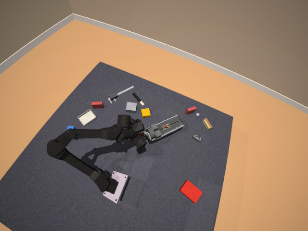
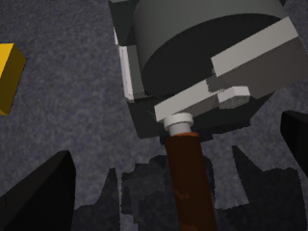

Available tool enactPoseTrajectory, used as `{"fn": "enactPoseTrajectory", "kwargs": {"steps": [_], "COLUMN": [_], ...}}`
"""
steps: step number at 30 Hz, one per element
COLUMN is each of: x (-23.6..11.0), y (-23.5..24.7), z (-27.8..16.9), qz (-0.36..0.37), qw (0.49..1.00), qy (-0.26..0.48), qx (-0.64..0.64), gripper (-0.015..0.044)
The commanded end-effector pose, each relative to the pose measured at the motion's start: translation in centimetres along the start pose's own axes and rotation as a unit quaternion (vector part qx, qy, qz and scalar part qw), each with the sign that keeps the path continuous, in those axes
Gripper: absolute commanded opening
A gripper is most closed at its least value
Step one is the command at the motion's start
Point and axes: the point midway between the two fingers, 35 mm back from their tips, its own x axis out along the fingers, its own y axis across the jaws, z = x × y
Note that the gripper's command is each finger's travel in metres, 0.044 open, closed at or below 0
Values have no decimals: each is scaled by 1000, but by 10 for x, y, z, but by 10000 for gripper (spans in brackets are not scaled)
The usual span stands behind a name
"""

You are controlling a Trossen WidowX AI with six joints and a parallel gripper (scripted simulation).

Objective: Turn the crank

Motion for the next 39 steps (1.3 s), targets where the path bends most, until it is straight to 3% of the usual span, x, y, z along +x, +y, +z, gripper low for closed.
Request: {"fn": "enactPoseTrajectory", "kwargs": {"steps": [1, 24, 39], "x": [5, 29, 29], "y": [-2, -2, -2], "z": [-5, -31, -31], "qz": [-3, -1, -1], "qw": [1000, 1000, 1000], "qy": [-1, -1, -1], "qx": [2, 4, 4], "gripper": [440, 440, 46]}}
